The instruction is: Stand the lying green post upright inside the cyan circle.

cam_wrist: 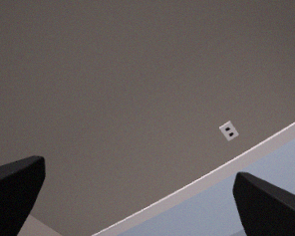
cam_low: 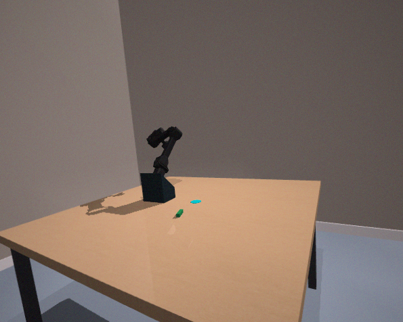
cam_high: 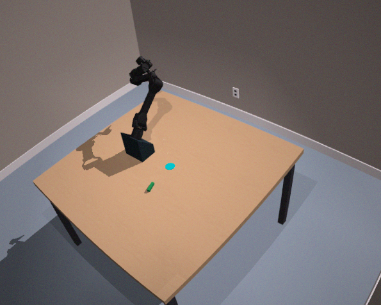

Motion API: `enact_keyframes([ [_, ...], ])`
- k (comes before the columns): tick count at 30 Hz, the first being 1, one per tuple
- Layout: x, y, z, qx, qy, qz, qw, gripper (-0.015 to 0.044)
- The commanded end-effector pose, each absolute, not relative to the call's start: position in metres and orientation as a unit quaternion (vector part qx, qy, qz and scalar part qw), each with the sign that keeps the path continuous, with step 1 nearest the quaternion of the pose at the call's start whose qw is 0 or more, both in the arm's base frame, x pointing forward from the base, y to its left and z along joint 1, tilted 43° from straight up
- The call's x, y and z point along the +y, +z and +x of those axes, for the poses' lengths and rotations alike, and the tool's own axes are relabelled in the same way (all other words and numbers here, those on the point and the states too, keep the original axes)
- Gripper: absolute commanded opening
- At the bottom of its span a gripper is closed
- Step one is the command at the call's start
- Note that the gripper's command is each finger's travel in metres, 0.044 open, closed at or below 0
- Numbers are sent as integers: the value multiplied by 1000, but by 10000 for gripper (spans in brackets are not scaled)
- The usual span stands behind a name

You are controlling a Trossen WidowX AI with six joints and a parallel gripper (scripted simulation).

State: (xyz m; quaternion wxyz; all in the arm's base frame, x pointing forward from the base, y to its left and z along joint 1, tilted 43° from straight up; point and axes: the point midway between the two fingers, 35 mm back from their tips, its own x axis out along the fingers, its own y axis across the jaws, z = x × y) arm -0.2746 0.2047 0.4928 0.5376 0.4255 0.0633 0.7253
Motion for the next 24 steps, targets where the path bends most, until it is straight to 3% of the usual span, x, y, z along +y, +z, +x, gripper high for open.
enact_keyframes([
  [1, 205, 493, -274, 64, 725, 426, 538, 374],
  [7, 223, 498, -252, 67, 704, 447, 547, 232],
  [24, 334, 482, -193, -59, 657, 348, 666, 232],
])
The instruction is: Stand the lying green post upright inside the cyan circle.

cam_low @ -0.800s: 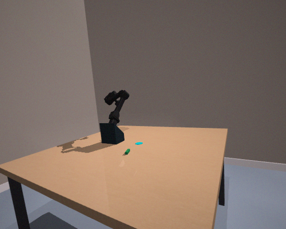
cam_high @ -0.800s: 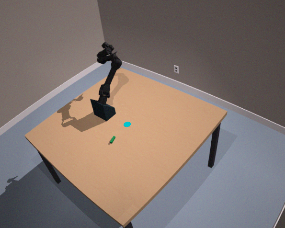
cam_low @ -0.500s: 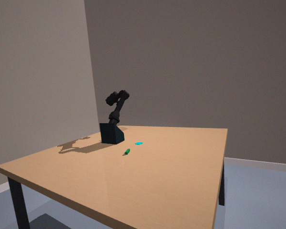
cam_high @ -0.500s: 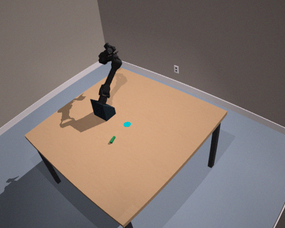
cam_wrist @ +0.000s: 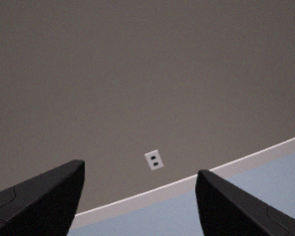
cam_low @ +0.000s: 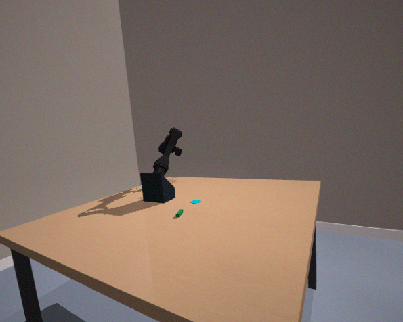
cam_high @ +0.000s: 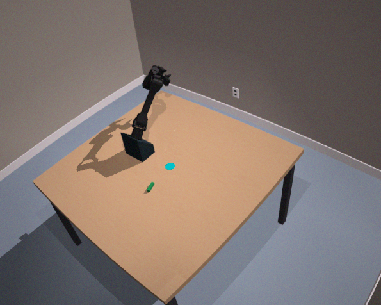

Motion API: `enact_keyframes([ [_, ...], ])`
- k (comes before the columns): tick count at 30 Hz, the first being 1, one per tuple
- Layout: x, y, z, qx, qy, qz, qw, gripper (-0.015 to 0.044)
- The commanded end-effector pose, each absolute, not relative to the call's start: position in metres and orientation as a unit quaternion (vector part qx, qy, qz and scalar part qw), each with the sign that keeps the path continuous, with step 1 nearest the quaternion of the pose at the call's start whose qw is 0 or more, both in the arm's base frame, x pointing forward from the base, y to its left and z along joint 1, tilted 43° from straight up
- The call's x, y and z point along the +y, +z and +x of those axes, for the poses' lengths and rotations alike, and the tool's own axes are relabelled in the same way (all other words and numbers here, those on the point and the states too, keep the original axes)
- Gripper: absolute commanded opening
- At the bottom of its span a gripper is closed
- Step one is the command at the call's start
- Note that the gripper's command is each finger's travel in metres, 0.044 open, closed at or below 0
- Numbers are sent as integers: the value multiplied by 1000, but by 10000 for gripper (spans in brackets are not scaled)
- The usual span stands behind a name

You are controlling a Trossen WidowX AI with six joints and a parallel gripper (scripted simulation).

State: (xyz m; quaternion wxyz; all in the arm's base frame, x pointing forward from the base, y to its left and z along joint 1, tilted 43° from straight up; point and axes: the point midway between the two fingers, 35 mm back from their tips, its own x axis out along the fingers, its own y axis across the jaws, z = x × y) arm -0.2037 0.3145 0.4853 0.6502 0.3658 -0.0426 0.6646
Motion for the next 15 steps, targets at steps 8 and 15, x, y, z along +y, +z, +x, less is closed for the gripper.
enact_keyframes([
  [8, 382, 469, -146, -97, 626, 288, 718, 232],
  [15, 417, 455, -96, -118, 594, 232, 761, 232],
])
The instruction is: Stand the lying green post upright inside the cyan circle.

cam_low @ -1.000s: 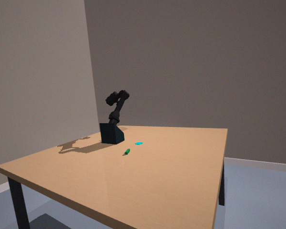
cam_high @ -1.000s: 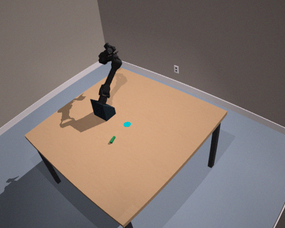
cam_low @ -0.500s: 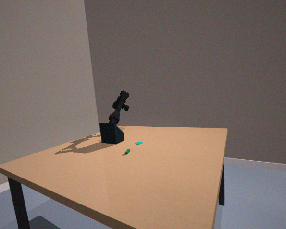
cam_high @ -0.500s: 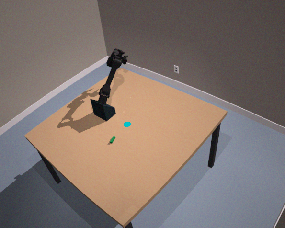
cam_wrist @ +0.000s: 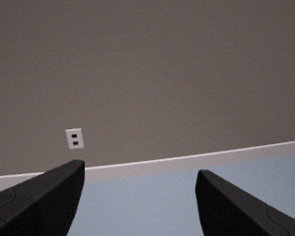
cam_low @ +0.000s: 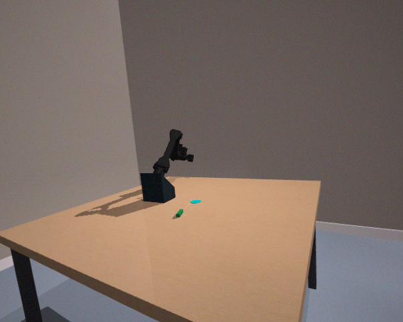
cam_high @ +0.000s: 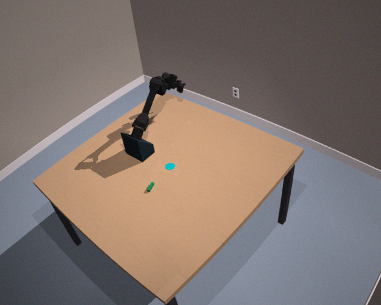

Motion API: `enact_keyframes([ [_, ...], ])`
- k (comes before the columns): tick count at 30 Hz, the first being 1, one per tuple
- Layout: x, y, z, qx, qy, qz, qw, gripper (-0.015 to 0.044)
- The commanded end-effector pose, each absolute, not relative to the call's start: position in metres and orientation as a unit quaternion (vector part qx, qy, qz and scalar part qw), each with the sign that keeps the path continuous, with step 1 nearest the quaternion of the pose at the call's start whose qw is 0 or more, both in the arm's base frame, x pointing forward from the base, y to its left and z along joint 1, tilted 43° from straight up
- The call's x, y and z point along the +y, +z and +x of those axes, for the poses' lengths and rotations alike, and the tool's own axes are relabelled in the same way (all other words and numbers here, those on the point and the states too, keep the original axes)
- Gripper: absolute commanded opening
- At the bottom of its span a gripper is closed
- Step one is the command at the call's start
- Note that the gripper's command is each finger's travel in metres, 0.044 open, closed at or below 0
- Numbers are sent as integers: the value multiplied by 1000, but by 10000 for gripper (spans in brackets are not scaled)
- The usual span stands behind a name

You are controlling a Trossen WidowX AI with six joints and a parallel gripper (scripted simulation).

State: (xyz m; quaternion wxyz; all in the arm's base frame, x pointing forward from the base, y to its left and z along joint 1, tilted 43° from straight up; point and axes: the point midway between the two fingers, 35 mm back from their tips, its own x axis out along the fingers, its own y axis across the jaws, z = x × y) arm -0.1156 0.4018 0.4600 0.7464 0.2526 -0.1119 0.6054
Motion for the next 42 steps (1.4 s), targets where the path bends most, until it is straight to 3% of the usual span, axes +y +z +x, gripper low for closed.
enact_keyframes([
  [1, 422, 453, -88, -121, 589, 224, 767, 232],
  [22, 469, 395, 110, -110, 470, 57, 874, 232],
  [42, 409, 328, 308, -15, 336, -60, 940, 232],
])
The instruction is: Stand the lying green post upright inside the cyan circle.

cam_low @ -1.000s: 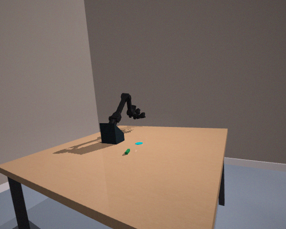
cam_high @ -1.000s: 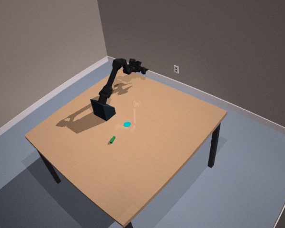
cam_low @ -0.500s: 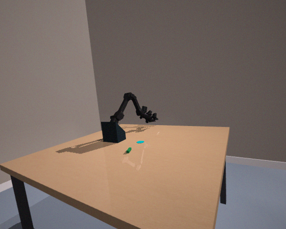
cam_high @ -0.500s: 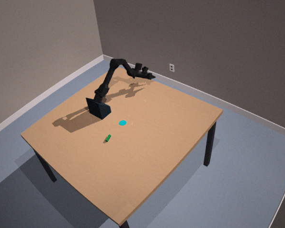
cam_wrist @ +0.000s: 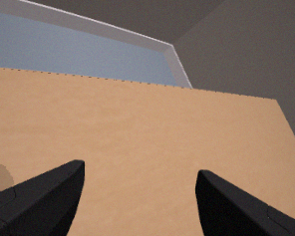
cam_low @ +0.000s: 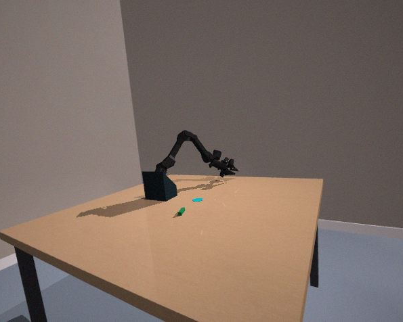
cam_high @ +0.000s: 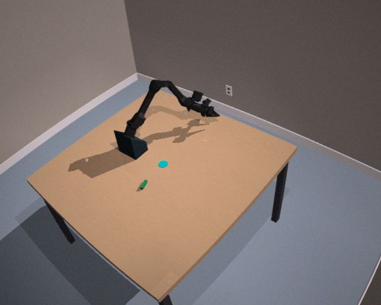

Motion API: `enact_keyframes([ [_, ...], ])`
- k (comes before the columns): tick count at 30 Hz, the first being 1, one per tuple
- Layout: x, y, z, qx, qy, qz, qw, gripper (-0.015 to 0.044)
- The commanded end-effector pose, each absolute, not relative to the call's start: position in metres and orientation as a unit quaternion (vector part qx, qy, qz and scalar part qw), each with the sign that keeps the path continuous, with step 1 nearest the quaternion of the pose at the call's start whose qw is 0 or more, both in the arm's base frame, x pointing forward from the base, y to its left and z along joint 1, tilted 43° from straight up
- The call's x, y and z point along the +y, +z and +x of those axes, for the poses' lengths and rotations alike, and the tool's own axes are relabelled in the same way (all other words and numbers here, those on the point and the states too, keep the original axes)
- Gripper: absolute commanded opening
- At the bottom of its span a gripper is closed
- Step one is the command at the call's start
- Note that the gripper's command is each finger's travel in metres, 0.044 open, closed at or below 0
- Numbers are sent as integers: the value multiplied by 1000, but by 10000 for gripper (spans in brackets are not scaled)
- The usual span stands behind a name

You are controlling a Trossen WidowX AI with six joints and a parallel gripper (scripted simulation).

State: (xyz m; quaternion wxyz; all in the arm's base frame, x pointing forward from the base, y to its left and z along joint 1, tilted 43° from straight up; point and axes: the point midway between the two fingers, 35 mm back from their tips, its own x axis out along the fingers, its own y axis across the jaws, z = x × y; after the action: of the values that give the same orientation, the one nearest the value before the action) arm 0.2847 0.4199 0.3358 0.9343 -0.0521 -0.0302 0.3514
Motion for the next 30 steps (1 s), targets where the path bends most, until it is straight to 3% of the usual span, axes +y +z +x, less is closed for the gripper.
enact_keyframes([
  [1, 407, 326, 313, -11, 333, -62, 941, 232],
  [17, 328, 230, 423, 147, 259, -79, 951, 232],
  [30, 228, 135, 480, 306, 183, -53, 933, 232],
])
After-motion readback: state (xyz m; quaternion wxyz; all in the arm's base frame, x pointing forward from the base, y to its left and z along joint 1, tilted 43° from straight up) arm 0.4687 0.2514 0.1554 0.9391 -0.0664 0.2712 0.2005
